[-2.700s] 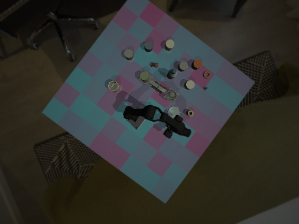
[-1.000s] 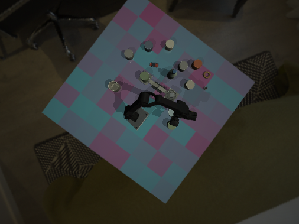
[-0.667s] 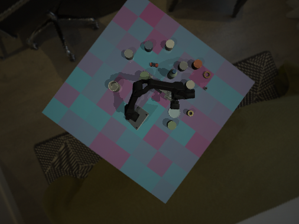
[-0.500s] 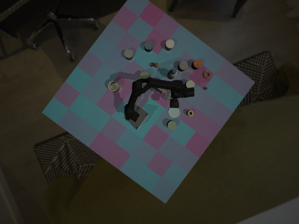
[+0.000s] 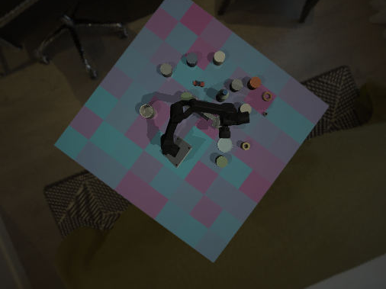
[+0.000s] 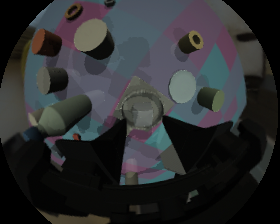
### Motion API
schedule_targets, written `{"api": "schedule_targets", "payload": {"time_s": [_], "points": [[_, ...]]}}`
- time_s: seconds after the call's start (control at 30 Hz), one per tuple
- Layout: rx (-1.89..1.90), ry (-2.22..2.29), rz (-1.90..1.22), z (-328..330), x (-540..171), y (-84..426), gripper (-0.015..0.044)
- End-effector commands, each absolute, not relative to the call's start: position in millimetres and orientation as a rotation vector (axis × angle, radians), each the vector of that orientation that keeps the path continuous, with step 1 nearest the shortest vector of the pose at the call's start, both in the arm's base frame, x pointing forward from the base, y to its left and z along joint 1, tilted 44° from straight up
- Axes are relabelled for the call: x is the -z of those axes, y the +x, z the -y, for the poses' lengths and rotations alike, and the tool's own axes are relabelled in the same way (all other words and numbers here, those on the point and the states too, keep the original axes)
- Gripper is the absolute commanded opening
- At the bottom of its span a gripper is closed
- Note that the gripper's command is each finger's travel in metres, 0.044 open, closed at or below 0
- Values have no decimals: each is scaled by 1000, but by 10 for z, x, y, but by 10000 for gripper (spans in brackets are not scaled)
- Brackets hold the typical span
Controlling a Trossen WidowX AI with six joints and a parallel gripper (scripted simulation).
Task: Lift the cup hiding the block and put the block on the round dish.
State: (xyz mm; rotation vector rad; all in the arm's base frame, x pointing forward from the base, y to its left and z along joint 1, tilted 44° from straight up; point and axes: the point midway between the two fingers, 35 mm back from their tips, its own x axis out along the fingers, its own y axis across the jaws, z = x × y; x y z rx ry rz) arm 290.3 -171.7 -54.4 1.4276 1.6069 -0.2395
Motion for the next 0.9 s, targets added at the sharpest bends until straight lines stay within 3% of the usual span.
{"api": "schedule_targets", "payload": {"time_s": [0.0, 0.5, 0.63, 0.87], "points": [[239, 1438, -1607, 1656, 598, 2909, 260], [237, 1438, -1607, 1505, 753, 2933, 260], [237, 1438, -1607, 1505, 753, 2933, 155], [237, 1438, -1607, 1505, 753, 2933, 108]]}}
